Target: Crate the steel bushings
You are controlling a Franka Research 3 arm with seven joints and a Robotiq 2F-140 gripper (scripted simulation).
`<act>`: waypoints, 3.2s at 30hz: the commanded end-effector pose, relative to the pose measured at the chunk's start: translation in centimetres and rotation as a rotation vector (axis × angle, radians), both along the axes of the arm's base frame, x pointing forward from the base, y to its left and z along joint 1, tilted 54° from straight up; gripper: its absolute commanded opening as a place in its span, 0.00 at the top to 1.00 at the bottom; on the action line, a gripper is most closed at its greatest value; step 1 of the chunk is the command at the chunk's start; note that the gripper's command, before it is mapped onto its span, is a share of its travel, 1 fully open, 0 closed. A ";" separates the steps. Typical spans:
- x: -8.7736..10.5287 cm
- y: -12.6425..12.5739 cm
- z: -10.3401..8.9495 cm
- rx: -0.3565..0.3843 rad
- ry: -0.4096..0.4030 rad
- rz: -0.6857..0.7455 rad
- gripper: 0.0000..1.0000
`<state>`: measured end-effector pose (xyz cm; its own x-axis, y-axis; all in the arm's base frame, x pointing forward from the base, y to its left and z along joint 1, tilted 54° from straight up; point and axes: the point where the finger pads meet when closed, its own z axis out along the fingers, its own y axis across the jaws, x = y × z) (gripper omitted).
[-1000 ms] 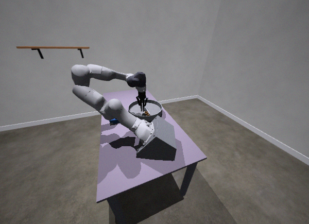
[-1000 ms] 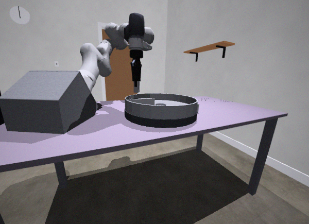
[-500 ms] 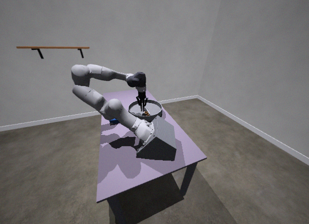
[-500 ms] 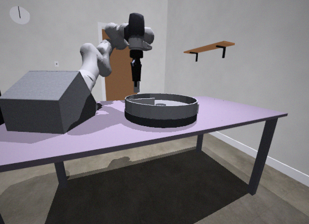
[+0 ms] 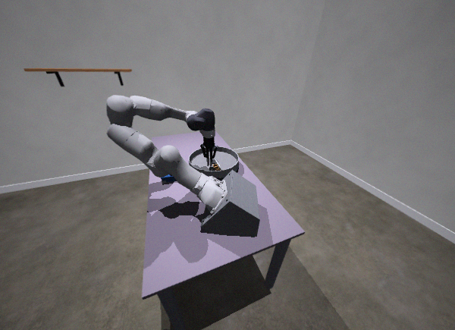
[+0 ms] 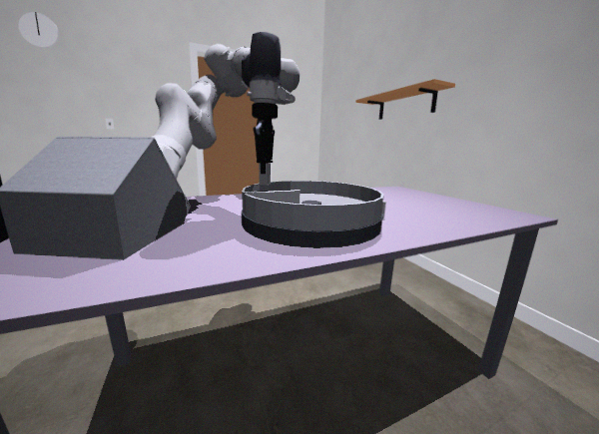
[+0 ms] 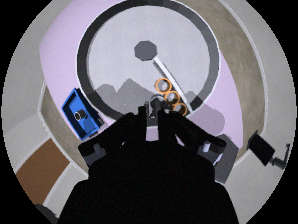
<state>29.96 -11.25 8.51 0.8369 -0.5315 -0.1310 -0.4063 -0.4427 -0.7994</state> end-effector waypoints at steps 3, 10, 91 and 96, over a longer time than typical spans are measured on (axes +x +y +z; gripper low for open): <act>0.3 0.1 -0.4 -0.011 -0.008 -0.003 0.90; 0.3 0.1 -0.4 -0.011 -0.008 -0.003 0.90; 0.8 1.2 -1.1 -0.011 -0.008 -0.003 0.90; 0.8 1.2 -1.1 -0.011 -0.008 -0.003 0.90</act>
